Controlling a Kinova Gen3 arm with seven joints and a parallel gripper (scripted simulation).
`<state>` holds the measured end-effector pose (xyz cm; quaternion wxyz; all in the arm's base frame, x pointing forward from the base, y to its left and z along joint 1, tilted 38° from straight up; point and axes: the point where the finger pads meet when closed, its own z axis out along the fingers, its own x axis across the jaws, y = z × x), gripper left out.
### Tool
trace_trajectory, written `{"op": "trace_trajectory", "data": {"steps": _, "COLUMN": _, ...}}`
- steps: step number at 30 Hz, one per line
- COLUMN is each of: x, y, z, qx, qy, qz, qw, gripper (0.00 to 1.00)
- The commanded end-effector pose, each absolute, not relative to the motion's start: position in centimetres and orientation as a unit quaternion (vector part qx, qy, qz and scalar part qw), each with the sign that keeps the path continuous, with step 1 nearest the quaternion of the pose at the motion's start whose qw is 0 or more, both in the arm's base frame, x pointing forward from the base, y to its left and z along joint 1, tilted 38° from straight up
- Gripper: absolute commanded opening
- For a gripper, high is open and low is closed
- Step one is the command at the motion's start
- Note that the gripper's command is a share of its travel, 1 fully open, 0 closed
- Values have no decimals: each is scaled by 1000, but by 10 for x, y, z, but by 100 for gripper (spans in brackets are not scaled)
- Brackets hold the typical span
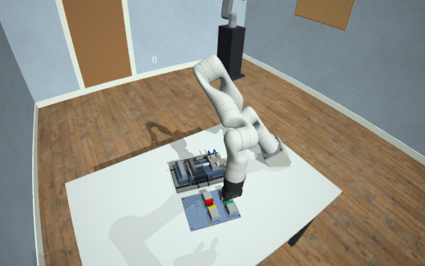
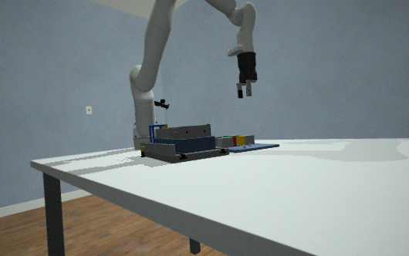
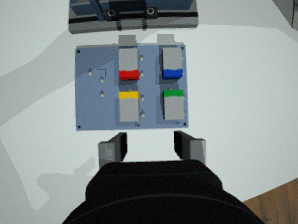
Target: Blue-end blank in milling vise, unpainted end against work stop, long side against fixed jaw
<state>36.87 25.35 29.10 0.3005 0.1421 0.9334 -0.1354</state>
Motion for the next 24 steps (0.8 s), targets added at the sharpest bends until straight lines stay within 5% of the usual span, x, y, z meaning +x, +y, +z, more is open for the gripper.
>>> {"op": "trace_trajectory", "data": {"steps": 1, "x": 368, "y": 254, "z": 291, "qx": 142, "qy": 933, "qz": -135, "qw": 301, "gripper": 100}}
{"op": "trace_trajectory", "data": {"steps": 24, "x": 375, "y": 249, "z": 282, "qx": 142, "qy": 933, "qz": -135, "qw": 301, "gripper": 100}}
